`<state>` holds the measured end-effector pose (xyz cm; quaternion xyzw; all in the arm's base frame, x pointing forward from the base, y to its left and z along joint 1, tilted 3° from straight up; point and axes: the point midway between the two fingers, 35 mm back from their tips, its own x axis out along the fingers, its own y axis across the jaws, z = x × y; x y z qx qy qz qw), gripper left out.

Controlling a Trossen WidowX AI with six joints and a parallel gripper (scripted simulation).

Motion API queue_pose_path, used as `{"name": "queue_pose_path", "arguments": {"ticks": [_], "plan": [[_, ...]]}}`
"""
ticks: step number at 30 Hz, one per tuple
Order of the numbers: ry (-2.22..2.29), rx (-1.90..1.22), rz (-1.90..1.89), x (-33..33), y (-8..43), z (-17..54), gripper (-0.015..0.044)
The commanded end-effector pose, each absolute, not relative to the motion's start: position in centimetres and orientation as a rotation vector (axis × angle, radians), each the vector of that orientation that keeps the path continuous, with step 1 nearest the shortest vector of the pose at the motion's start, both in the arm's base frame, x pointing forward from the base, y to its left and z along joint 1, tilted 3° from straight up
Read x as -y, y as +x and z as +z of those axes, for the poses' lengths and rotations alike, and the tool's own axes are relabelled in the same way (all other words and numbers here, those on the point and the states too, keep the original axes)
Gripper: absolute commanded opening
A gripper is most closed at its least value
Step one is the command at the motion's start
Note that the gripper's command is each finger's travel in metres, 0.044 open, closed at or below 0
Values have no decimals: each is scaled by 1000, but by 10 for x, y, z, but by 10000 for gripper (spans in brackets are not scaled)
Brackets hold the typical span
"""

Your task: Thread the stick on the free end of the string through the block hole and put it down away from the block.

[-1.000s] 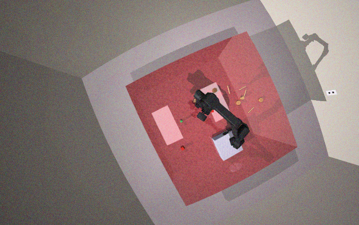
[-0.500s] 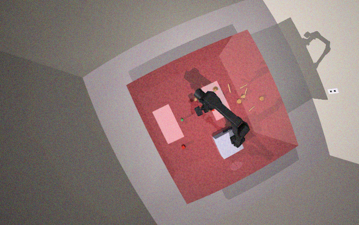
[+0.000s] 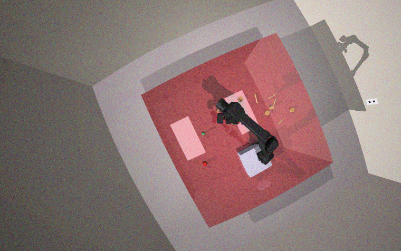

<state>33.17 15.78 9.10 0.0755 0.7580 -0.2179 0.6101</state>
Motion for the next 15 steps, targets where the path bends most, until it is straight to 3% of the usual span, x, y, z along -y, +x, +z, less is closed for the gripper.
{"name": "queue_pose_path", "arguments": {"ticks": [1,15], "plan": [[252,-1721,-616,-158,332,89,0],[584,-1543,-1030,-159,333,89,0]]}}
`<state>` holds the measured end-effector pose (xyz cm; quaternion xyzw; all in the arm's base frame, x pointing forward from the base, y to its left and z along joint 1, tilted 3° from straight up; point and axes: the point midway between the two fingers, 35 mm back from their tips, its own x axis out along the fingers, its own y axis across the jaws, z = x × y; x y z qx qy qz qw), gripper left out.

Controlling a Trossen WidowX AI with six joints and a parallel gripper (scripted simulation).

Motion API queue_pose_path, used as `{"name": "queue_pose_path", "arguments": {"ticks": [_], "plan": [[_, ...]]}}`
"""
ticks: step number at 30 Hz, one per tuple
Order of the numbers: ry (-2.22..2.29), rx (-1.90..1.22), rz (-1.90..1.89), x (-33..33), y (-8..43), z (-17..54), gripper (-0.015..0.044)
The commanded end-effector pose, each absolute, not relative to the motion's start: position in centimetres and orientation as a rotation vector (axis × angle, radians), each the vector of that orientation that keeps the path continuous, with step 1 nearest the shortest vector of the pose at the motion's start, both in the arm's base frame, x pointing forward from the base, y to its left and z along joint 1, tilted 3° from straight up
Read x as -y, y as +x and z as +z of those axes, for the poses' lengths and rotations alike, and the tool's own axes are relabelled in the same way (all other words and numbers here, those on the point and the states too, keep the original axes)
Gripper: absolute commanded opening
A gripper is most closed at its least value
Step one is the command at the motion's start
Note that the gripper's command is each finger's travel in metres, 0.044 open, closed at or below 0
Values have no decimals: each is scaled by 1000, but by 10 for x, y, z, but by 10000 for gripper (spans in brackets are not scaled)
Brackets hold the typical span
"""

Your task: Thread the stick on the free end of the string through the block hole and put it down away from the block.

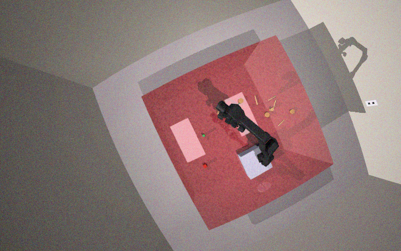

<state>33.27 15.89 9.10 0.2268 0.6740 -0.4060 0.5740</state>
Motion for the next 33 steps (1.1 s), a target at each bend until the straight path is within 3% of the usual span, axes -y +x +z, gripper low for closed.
{"name": "queue_pose_path", "arguments": {"ticks": [1,33], "plan": [[608,-1527,-1058,-159,333,89,0],[1329,-800,-1865,-161,335,89,0]]}}
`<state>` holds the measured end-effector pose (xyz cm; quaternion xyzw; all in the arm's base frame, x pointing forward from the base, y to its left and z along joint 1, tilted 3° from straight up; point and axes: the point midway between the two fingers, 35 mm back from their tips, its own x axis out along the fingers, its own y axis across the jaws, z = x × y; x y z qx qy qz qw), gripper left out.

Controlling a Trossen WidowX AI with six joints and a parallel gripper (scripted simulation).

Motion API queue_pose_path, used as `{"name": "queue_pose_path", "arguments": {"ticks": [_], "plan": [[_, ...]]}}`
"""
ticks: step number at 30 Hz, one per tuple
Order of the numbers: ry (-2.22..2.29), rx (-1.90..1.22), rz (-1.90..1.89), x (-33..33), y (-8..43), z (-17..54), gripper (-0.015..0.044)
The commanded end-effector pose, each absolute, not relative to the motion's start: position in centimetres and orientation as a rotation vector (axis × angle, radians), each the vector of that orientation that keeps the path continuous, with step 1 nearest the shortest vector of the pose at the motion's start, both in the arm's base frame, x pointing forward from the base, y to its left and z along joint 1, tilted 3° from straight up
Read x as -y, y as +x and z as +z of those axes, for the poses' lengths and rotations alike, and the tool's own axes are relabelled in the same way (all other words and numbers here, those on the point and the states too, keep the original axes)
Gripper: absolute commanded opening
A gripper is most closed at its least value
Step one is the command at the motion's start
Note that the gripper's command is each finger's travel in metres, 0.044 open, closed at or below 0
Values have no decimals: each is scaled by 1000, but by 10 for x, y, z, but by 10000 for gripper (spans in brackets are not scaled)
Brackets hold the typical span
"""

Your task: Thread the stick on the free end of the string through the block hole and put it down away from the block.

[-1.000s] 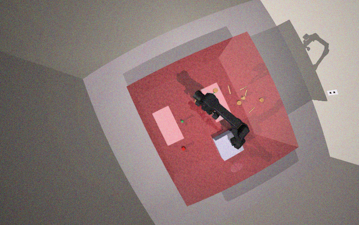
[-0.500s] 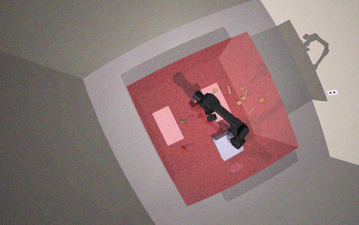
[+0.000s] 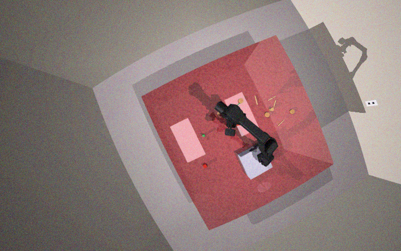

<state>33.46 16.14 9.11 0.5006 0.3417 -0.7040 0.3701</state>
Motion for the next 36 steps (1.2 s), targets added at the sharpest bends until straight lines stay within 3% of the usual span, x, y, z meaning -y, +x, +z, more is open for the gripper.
{"name": "queue_pose_path", "arguments": {"ticks": [1,14,36], "plan": [[1351,-771,-1887,-161,335,89,0],[1583,-399,-2108,-162,336,89,0],[1318,-679,-1767,-174,349,89,0]]}}
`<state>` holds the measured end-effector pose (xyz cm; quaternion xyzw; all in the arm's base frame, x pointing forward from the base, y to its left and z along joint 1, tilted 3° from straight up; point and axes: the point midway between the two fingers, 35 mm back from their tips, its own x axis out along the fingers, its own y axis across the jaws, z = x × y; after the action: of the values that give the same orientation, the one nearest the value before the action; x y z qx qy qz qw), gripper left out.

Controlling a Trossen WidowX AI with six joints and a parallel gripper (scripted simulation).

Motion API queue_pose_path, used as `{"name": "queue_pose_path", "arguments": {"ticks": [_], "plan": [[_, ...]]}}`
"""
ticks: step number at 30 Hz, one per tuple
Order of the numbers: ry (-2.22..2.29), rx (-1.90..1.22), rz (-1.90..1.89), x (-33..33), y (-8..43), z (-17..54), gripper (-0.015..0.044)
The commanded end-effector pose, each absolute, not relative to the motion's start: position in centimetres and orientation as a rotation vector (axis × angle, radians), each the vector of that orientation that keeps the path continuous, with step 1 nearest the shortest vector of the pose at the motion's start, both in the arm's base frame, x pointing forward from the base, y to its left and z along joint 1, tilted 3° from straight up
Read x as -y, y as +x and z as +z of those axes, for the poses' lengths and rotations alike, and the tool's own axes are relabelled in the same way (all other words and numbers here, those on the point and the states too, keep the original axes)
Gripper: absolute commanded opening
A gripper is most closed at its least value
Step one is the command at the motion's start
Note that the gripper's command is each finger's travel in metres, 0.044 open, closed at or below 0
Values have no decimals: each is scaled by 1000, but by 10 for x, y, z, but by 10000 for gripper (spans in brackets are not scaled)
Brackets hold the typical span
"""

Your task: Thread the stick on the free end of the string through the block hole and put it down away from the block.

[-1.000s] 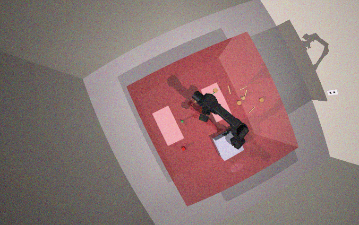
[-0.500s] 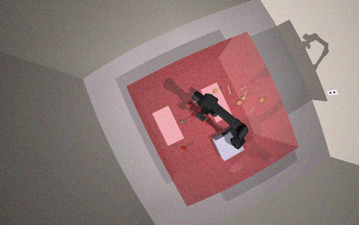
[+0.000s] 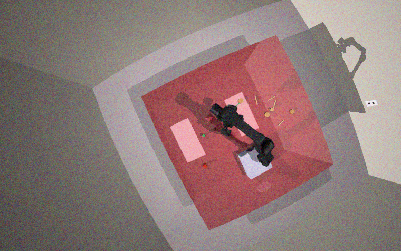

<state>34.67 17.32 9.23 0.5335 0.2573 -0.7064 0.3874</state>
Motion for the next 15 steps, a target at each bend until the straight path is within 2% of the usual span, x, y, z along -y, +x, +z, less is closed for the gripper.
{"name": "queue_pose_path", "arguments": {"ticks": [1,9,15], "plan": [[1294,-700,-1740,-175,350,89,0],[1094,-839,-1527,-183,359,89,0],[1078,-849,-1510,-183,360,89,0]]}}
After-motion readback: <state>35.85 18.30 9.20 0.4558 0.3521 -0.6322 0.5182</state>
